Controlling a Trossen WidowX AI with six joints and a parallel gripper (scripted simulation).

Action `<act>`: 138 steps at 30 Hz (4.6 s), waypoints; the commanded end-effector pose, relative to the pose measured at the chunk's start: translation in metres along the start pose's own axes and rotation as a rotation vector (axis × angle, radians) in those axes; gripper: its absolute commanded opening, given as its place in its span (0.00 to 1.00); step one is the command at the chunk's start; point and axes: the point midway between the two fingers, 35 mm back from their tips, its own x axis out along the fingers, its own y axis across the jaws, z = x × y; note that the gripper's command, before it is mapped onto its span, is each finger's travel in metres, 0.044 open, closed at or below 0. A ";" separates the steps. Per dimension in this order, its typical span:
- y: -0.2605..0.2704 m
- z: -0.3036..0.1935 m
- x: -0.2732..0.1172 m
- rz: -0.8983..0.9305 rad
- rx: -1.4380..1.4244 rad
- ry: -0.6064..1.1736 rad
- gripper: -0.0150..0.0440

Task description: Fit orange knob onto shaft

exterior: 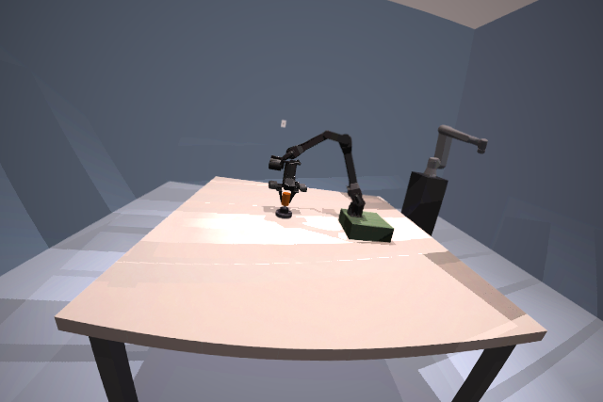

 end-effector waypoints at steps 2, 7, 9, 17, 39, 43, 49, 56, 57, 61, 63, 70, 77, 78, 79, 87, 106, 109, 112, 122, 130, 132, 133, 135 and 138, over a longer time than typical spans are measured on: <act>0.005 0.001 0.001 0.005 -0.003 0.001 0.25; 0.006 0.001 0.001 0.005 -0.003 0.001 0.25; 0.006 0.001 0.000 0.005 -0.003 0.001 0.25; 0.007 0.002 -0.005 0.005 -0.057 0.001 0.25; 0.000 0.000 -0.001 0.005 -0.212 0.000 0.25; -0.003 -0.001 -0.002 0.005 -0.212 0.001 0.25; -0.003 -0.001 0.000 0.005 -0.212 0.001 0.25; -0.004 -0.001 0.000 0.005 -0.212 0.001 0.25; -0.004 -0.001 0.000 0.005 -0.212 0.001 0.25; -0.003 -0.001 -0.003 0.005 -0.212 0.001 0.25; -0.003 -0.001 -0.004 0.005 -0.212 0.001 0.25; 0.000 0.000 -0.006 0.005 -0.381 0.000 0.25; 0.004 0.001 -0.005 0.005 -0.422 0.000 0.25; 0.005 0.001 -0.005 0.005 -0.422 0.000 0.25; 0.004 0.001 -0.003 0.005 -0.422 0.000 0.25; 0.002 0.000 0.000 0.005 -0.422 0.000 0.25; -0.001 -0.001 -0.004 0.005 -0.422 0.000 0.25; -0.001 -0.001 -0.005 0.005 -0.447 0.000 0.25; -0.002 -0.001 -0.005 0.005 -0.546 0.000 0.25; -0.001 -0.001 -0.002 0.005 -0.631 -0.001 0.25; 0.002 0.000 -0.001 0.005 -0.631 -0.001 0.25; 0.003 0.000 -0.001 0.005 -0.631 -0.001 0.25; 0.004 0.000 -0.002 0.005 -0.631 -0.001 0.25; 0.005 0.001 -0.002 0.005 -0.631 -0.001 0.25; 0.005 0.001 0.000 0.005 -0.631 -0.001 0.25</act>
